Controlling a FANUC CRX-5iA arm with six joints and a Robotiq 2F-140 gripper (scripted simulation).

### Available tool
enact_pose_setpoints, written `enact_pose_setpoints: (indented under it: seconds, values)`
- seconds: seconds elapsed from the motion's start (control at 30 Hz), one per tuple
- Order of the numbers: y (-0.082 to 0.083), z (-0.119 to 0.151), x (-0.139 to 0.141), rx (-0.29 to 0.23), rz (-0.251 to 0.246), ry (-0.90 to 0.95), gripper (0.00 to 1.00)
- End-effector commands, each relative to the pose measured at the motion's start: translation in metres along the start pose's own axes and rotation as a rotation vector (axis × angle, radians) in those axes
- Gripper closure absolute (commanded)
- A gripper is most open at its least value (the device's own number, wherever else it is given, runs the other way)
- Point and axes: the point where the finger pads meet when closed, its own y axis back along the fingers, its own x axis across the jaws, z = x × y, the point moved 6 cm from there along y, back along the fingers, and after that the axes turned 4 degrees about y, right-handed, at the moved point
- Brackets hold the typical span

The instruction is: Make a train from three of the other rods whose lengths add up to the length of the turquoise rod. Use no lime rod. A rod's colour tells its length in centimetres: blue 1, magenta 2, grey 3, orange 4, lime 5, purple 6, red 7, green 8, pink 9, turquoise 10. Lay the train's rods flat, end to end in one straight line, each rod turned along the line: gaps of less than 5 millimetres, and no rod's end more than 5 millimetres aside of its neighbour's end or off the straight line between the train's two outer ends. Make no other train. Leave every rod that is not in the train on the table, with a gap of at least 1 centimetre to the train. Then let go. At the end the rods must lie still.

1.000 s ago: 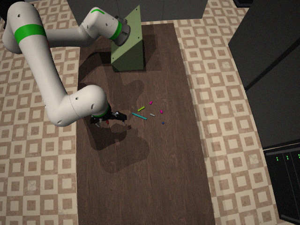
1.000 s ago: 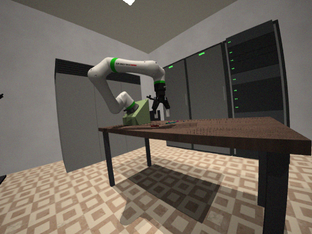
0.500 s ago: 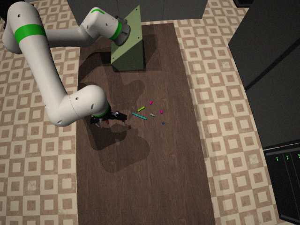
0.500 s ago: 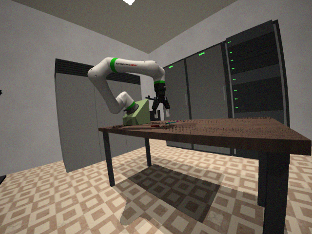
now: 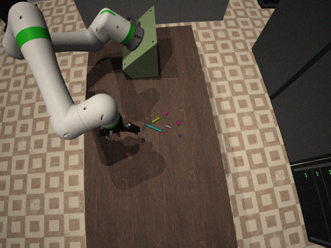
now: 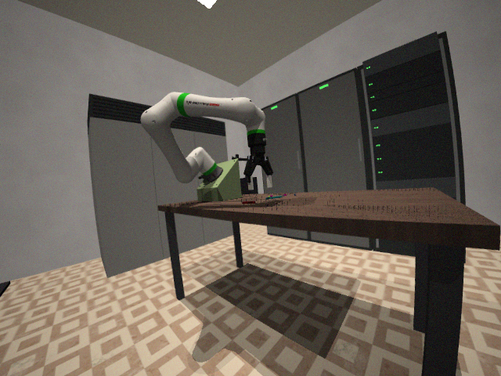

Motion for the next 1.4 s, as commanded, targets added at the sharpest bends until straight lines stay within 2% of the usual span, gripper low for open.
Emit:
enact_pose_setpoints:
  seconds: [0.0,1.0,1.37]
  values:
    - [0.000,0.000,0.000,0.000,0.000,0.000,0.00]
    - [0.000,0.000,0.001,0.000,0.000,0.005,0.00]
    - [0.006,0.019,0.048,-0.004,0.007,0.354,0.00]
